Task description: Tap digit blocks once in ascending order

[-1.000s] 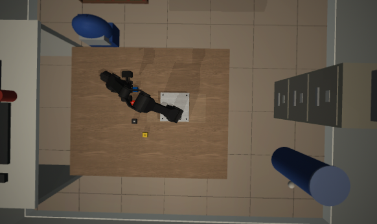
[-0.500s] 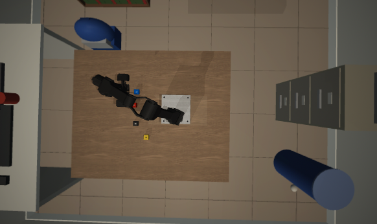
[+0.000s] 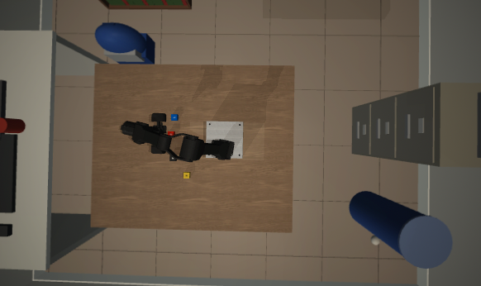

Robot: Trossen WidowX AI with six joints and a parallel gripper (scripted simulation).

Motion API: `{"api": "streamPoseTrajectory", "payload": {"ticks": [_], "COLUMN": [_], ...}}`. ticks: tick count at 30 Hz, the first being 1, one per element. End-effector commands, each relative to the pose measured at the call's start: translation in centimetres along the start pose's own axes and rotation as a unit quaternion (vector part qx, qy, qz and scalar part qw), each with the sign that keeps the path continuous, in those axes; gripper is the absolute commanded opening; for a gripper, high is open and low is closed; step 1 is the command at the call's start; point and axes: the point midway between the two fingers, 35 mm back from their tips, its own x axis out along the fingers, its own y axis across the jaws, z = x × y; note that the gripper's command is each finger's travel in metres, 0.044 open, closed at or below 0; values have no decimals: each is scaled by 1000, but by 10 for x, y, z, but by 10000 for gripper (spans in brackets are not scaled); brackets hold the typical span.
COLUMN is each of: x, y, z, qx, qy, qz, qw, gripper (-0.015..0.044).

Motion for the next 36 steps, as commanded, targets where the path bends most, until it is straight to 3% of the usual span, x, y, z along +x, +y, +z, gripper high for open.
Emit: {"api": "streamPoseTrajectory", "payload": {"ticks": [1,27,32,36], "x": [35,65,65,37], "y": [3,4,4,3], "z": [-11,-12,-12,-11], "qx": [2,2,2,2], "qy": [17,17,17,17], "qz": [3,3,3,3], "qw": [1000,1000,1000,1000], "gripper": [20,20,20,20]}}
